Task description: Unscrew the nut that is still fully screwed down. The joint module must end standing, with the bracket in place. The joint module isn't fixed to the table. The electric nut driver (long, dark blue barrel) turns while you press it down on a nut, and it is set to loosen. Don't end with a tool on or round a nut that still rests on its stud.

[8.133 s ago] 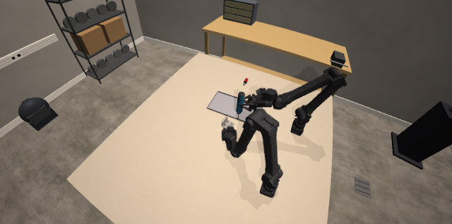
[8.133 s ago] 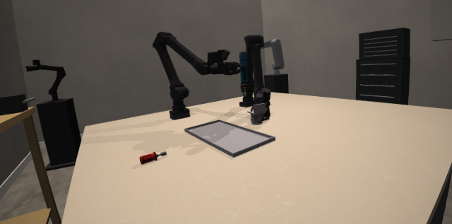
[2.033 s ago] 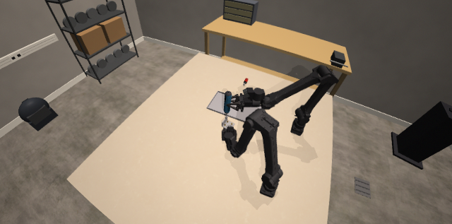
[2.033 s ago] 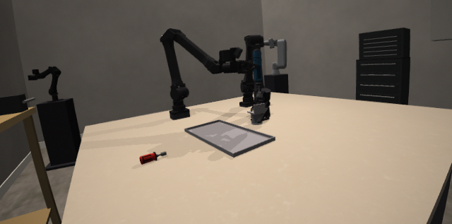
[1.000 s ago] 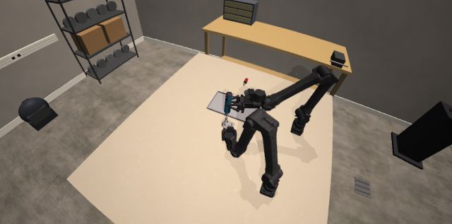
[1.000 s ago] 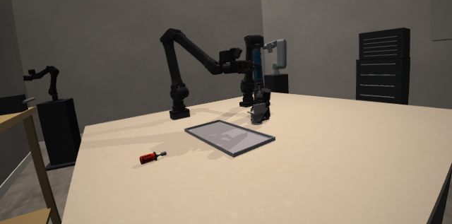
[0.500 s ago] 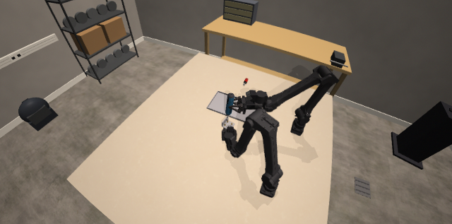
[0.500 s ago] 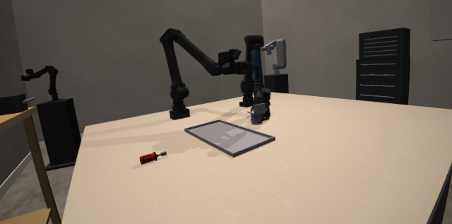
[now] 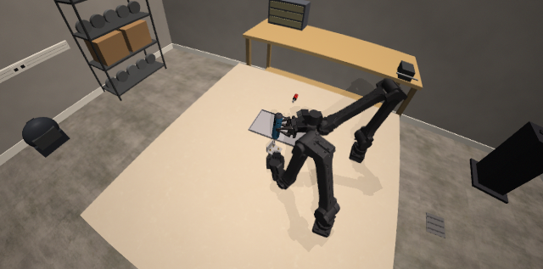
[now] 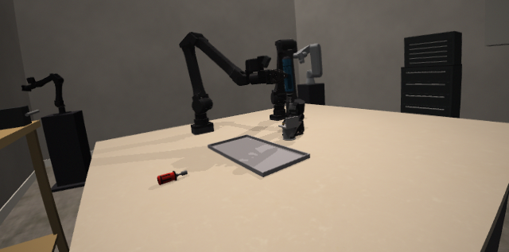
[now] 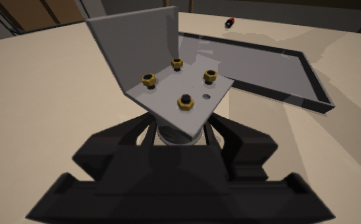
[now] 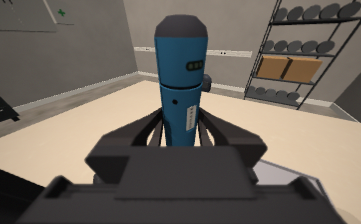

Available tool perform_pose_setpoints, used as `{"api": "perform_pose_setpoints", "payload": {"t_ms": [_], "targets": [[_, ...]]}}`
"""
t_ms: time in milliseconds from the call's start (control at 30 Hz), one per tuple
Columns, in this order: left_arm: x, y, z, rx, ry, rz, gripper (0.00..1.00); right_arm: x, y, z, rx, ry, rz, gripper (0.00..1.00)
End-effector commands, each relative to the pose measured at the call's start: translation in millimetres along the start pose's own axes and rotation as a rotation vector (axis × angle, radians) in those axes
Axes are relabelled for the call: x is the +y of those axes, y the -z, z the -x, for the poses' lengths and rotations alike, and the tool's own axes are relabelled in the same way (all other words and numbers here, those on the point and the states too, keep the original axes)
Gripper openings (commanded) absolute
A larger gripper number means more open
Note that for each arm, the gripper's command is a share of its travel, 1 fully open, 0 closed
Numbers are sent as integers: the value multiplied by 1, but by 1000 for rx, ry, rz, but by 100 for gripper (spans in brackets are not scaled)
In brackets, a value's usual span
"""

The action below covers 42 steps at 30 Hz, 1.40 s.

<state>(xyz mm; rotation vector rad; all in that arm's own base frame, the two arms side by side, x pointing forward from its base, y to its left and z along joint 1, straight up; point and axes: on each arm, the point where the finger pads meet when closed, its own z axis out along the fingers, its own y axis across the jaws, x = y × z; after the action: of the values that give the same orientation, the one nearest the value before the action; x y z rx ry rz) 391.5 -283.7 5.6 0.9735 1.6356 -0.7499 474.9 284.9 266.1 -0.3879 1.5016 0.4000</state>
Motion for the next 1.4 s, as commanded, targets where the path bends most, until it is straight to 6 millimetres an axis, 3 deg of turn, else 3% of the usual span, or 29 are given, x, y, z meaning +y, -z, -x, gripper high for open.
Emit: {"api": "perform_pose_setpoints", "payload": {"t_ms": [0,67,133,233,333,400,567,667,800,900,1267,1367], "targets": [[-4,-2,15,-37,-26,-6,59,4,1,34,-87,6,5,42],[-4,-2,15,-37,-26,-6,59,5,1,33,-85,6,6,42],[-4,-2,15,-37,-26,-6,59,6,-3,45,-106,5,8,42],[-4,-2,15,-37,-26,-6,59,7,4,29,-77,6,9,42],[-4,-2,15,-37,-26,-6,59,6,-3,45,-107,5,7,42],[-4,-2,15,-37,-26,-6,59,6,-3,45,-107,5,7,42],[-4,-2,15,-37,-26,-6,59,7,4,29,-76,6,10,42],[-4,-2,15,-37,-26,-6,59,7,0,37,-91,6,9,42],[-4,-2,15,-37,-26,-6,59,7,6,24,-67,7,10,42],[-4,-2,15,-37,-26,-6,59,8,-2,42,-100,5,9,42],[-4,-2,15,-37,-26,-6,59,8,6,24,-65,7,10,42],[-4,-2,15,-37,-26,-6,59,8,3,31,-80,6,9,42]]}}
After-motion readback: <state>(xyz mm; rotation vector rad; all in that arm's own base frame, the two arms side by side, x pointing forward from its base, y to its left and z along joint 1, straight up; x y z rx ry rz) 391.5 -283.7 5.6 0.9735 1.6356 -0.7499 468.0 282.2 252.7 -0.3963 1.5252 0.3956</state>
